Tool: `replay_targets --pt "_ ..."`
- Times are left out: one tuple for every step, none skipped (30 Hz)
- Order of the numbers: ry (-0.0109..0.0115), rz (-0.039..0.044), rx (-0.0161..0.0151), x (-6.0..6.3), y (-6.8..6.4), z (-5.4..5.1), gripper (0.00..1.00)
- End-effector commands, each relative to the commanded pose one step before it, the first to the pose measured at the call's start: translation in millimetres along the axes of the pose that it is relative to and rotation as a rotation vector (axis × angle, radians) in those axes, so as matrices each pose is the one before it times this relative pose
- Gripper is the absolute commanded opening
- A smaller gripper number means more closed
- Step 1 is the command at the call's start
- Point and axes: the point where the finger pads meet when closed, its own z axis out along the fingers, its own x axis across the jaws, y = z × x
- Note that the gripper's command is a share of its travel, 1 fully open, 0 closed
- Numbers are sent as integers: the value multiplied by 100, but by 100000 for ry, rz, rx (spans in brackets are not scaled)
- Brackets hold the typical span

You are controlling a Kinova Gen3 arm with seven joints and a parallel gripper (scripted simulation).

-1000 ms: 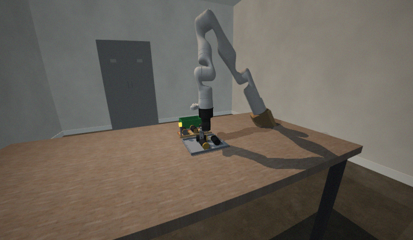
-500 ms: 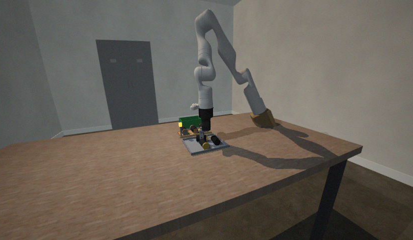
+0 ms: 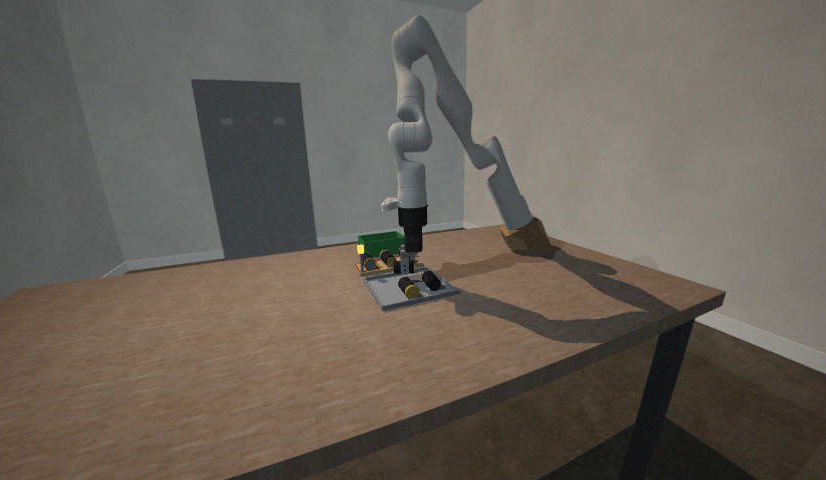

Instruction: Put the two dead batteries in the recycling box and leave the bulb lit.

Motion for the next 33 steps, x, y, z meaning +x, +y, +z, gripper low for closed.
replay_targets --pt "-2219 410 974 -565 -434 -1738 57" --pt "0 0 0 0 0 0 57" --pt "0 0 0 0 0 0 57" --pt "0 0 0 0 0 -208 57" --pt "0 0 -1 0 0 -123 57" --pt "0 0 -1 0 0 -51 57" --pt "0 0 0 0 0 -8 57" --pt "0 0 0 0 0 0 57" --pt "0 0 0 0 0 0 57" --pt "0 0 0 0 0 0 57" --pt "0 0 0 0 0 -4 57" --pt "0 0 0 0 0 -25 57" --pt "0 0 1 0 0 -64 57" --pt "0 0 0 0 0 -115 57" --pt "0 0 0 0 0 -175 57" --pt "0 0 0 0 0 -238 57" --pt "0 0 -1 0 0 -303 57" --pt "0 0 1 0 0 -365 57" --pt "0 0 0 0 0 0 57" --pt "0 0 0 0 0 0 57" --pt "0 0 0 0 0 -423 57" --pt "0 0 0 0 0 -473 57" --pt "0 0 0 0 0 -515 57" --pt "0 0 0 0 0 -547 57" --pt "0 0 -1 0 0 -568 57" --pt "0 0 0 0 0 -577 57" --pt "0 0 1 0 0 -574 57" --pt "0 0 0 0 0 -560 57" --pt "0 0 0 0 0 -535 57" --pt "0 0 0 0 0 -501 57" --pt "0 0 0 0 0 -457 57" --pt "0 0 0 0 0 -405 57" --pt "0 0 0 0 0 -348 57"
